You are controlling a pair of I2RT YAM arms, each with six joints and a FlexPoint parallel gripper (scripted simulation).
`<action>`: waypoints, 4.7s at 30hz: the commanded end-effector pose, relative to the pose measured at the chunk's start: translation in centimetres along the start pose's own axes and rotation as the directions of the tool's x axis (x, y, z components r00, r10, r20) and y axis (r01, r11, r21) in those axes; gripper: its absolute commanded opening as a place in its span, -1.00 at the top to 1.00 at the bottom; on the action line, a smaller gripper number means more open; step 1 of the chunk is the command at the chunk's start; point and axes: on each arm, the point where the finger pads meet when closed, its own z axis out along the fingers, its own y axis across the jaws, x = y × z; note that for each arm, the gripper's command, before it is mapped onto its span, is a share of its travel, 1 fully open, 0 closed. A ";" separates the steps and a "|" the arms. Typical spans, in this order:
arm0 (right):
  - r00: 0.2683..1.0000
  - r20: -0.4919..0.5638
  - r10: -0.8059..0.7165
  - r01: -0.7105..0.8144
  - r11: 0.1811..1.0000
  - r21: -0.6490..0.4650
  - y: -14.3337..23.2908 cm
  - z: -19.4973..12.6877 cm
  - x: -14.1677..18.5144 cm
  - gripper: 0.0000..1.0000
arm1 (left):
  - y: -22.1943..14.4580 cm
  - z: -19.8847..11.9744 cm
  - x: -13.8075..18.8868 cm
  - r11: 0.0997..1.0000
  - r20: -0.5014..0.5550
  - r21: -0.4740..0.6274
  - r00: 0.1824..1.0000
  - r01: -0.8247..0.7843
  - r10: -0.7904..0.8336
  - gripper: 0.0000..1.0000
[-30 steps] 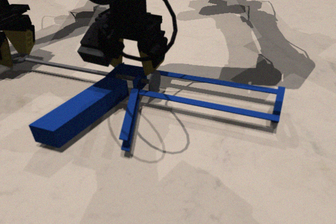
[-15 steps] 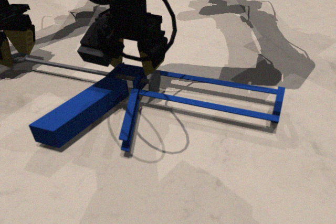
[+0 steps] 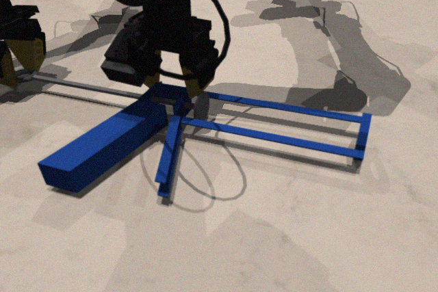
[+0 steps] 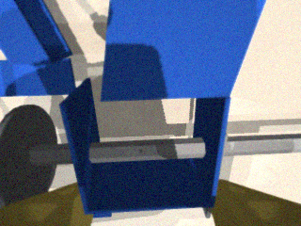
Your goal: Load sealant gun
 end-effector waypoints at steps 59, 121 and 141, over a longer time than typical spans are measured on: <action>0.997 0.073 -0.007 0.009 1.000 -0.030 0.5 -0.1 -5.3 1.00 | 2.9 -0.5 -1.9 0.994 0.031 -0.080 0.997 0.070 -0.068 0.94; 0.999 -0.043 -0.009 0.007 0.999 -0.047 0.3 -0.5 -5.5 1.00 | 3.6 0.1 -1.5 0.993 0.018 -0.089 0.997 0.076 -0.075 0.94; 0.999 -0.043 -0.008 0.006 0.999 -0.045 0.3 -0.5 -5.6 1.00 | 3.6 0.1 -1.5 0.993 0.018 -0.089 0.997 0.077 -0.075 0.94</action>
